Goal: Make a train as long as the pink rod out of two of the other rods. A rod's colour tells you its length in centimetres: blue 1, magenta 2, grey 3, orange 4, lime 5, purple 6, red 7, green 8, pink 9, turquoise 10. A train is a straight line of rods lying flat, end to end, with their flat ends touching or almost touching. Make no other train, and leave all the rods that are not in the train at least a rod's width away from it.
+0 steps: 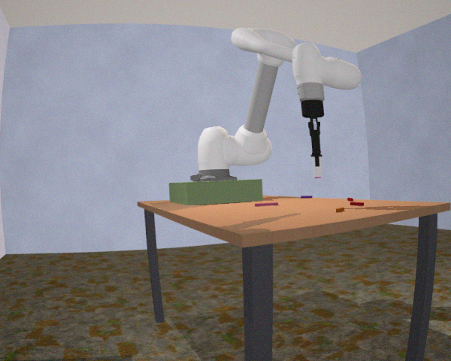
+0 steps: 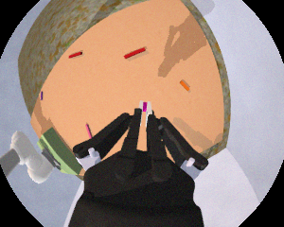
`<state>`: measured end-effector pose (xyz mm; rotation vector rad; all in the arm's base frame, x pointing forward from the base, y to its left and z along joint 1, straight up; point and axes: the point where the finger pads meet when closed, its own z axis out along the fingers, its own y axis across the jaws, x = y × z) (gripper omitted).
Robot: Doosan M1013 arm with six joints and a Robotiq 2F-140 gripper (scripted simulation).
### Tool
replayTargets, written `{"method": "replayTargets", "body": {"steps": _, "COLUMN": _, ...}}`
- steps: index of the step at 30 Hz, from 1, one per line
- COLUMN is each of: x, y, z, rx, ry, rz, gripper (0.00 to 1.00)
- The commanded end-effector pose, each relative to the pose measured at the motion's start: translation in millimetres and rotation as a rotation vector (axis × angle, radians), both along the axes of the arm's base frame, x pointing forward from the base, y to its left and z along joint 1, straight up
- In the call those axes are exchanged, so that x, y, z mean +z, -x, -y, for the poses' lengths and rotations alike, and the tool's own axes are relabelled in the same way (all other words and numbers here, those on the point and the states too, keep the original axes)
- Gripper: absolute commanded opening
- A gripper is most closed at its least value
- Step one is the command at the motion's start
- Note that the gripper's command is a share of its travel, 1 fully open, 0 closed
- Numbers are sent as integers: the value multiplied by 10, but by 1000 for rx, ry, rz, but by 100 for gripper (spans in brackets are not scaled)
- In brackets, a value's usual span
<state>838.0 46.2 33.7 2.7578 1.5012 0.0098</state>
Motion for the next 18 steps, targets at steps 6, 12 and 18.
{"method": "replayTargets", "body": {"steps": 6, "x": -6, "y": -1, "z": 33, "rx": 7, "ry": 2, "rz": -5, "gripper": 12}}
{"method": "replayTargets", "body": {"steps": 12, "x": -76, "y": -2, "z": 33, "rx": 7, "ry": 3, "rz": -5, "gripper": 12}}
{"method": "replayTargets", "body": {"steps": 18, "x": -281, "y": -5, "z": 33, "rx": 7, "ry": 3, "rz": -5, "gripper": 12}}
